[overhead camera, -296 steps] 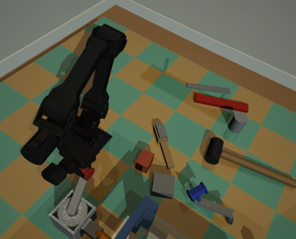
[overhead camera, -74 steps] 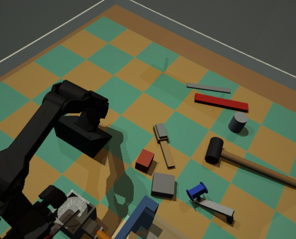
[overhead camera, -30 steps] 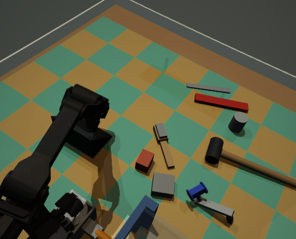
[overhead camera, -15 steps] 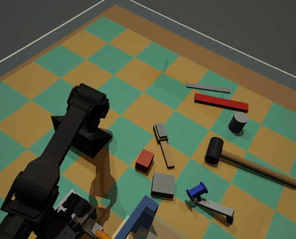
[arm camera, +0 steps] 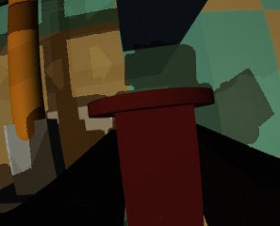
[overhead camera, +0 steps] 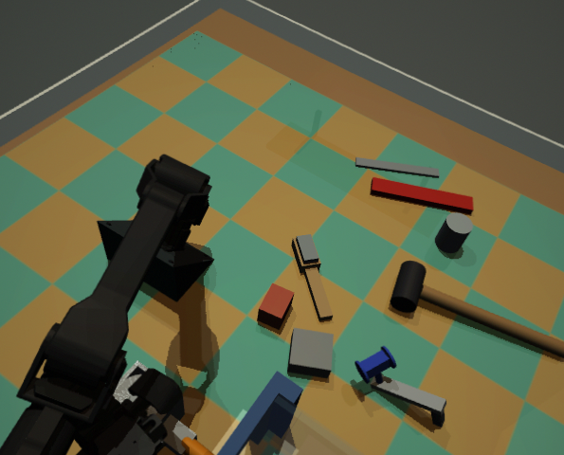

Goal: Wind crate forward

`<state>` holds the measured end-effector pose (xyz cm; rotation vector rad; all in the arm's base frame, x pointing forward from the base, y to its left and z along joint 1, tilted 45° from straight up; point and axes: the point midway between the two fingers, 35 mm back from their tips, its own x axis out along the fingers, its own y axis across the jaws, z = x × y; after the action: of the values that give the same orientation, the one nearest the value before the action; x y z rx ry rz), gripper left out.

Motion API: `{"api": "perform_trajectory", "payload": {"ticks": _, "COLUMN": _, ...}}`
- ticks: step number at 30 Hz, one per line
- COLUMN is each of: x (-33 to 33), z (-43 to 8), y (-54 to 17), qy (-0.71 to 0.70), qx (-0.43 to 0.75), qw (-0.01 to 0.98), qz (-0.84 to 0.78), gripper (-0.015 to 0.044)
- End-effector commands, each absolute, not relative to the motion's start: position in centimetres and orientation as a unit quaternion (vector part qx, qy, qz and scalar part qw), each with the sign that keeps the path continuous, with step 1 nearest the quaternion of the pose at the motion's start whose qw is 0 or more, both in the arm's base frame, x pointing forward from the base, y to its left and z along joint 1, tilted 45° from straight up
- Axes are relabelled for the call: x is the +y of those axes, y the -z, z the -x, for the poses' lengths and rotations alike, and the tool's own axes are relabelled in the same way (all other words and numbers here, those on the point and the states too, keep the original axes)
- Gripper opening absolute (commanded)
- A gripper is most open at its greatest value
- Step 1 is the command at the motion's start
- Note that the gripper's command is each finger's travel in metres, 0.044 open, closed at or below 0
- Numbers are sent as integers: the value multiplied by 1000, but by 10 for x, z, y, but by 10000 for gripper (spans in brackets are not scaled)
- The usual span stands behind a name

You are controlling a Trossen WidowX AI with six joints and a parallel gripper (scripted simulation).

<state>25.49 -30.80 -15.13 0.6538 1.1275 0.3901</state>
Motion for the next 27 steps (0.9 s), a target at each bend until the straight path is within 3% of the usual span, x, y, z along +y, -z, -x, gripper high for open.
{"api": "perform_trajectory", "payload": {"ticks": 1, "x": -291, "z": -271, "y": 143, "qy": -197, "qx": 514, "qw": 776, "qz": -309, "gripper": 0}}
{"api": "perform_trajectory", "payload": {"ticks": 27, "x": -272, "z": -285, "y": 126, "qy": -197, "qx": 513, "qw": 776, "qz": -310, "gripper": 0}}
